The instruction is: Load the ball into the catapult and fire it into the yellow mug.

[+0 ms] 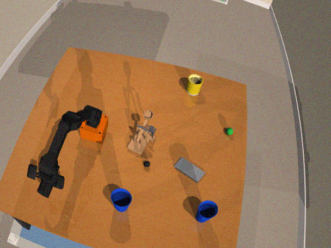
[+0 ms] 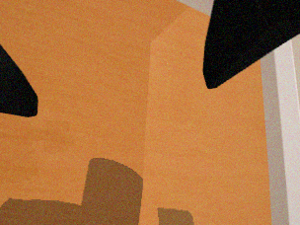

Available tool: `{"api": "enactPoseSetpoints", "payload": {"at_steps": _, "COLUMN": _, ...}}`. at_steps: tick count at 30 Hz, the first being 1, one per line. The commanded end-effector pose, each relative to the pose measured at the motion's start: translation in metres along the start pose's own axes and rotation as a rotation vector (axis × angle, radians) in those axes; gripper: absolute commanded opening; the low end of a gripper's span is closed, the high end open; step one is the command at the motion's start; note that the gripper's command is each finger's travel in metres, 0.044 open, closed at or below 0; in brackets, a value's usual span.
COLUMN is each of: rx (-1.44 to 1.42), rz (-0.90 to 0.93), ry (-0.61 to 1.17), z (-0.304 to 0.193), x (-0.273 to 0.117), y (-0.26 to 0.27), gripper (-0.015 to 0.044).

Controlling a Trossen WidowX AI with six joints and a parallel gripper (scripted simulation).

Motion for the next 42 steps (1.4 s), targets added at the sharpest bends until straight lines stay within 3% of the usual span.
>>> {"api": "enactPoseSetpoints", "payload": {"at_steps": 1, "rx": -0.005, "rz": 0.000, "ry": 0.001, "z": 0.000, "x": 0.000, "y": -0.001, "gripper": 0.0426}}
{"api": "enactPoseSetpoints", "payload": {"at_steps": 42, "rx": -1.334, "rz": 0.098, "ry": 0.238, "z": 0.010, "x": -0.106, "y": -0.160, "gripper": 0.0440}}
Point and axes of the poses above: the point midway between the two fingers, 35 mm back from their tips, its own x axis out along the fingers, its own y axis across the jaws, z = x × y, the point moved 8 cm from there along -x, back along the fingers, and after that the axes turned 5 degrees about -x, right-handed, at the moved point
